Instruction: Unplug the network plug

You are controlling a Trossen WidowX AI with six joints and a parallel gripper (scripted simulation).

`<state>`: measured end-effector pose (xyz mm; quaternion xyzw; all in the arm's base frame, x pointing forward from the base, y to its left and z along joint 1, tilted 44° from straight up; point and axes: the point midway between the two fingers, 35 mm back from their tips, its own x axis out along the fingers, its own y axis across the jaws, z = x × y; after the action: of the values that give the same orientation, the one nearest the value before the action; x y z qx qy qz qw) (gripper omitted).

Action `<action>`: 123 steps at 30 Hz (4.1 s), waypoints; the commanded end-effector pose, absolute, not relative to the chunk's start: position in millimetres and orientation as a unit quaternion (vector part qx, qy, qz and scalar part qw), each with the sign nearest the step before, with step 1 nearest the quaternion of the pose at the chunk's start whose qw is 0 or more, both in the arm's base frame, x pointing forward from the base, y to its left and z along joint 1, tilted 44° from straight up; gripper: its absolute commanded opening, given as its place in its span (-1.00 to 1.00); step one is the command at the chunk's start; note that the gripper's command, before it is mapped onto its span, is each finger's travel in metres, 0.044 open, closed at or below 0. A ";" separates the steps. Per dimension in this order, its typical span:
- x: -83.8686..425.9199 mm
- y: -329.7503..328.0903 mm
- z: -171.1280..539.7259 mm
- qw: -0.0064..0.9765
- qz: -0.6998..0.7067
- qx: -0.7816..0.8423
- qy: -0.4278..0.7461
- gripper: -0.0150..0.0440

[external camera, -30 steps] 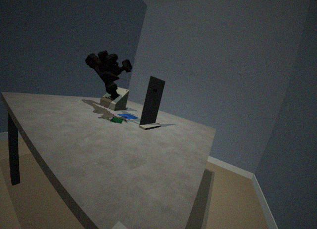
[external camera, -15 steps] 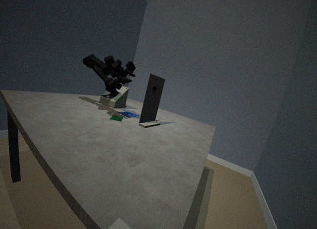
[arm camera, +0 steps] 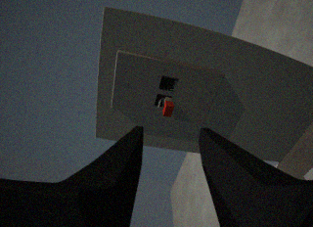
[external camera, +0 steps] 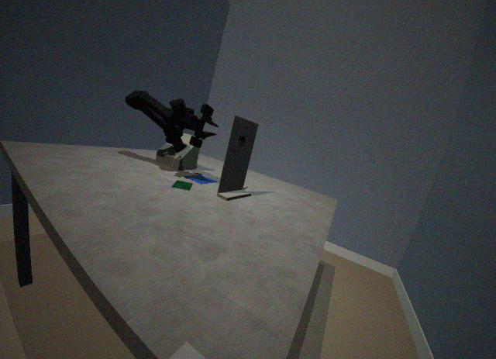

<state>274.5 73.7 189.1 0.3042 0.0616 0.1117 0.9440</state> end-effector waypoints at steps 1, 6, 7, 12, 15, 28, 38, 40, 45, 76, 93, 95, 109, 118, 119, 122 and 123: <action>264.4 81.3 171.5 0.929 0.123 0.341 0.077 0.04; 252.2 89.5 150.9 0.910 0.135 0.380 0.099 0.04; 251.8 89.8 150.2 0.909 0.135 0.381 0.100 0.04; 254.5 90.1 151.3 0.909 0.135 0.381 0.101 0.04; 260.1 90.8 153.3 0.909 0.134 0.381 0.101 0.04; 286.0 95.1 158.2 0.909 0.135 0.381 0.100 0.04; 307.7 97.7 156.8 0.909 0.136 0.381 0.099 0.04; 310.6 98.0 156.3 0.909 0.136 0.381 0.099 0.04; 314.1 98.6 157.1 0.909 0.136 0.381 0.099 0.04; 354.5 104.4 162.8 0.909 0.136 0.381 0.098 0.04; 369.9 106.1 162.8 0.909 0.136 0.381 0.097 -0.05; 369.9 106.1 162.8 0.909 0.136 0.381 0.097 -0.10; 369.9 106.1 162.8 0.909 0.136 0.381 0.097 -0.41; 369.1 106.0 162.7 0.909 0.136 0.381 0.097 -0.49; 368.5 106.0 162.6 0.909 0.136 0.381 0.097 -0.49; 366.5 105.9 162.4 0.909 0.136 0.381 0.097 -0.49; 365.8 105.9 162.3 0.909 0.136 0.381 0.097 -0.49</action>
<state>368.0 106.5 162.6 0.3824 0.0982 0.1377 0.9084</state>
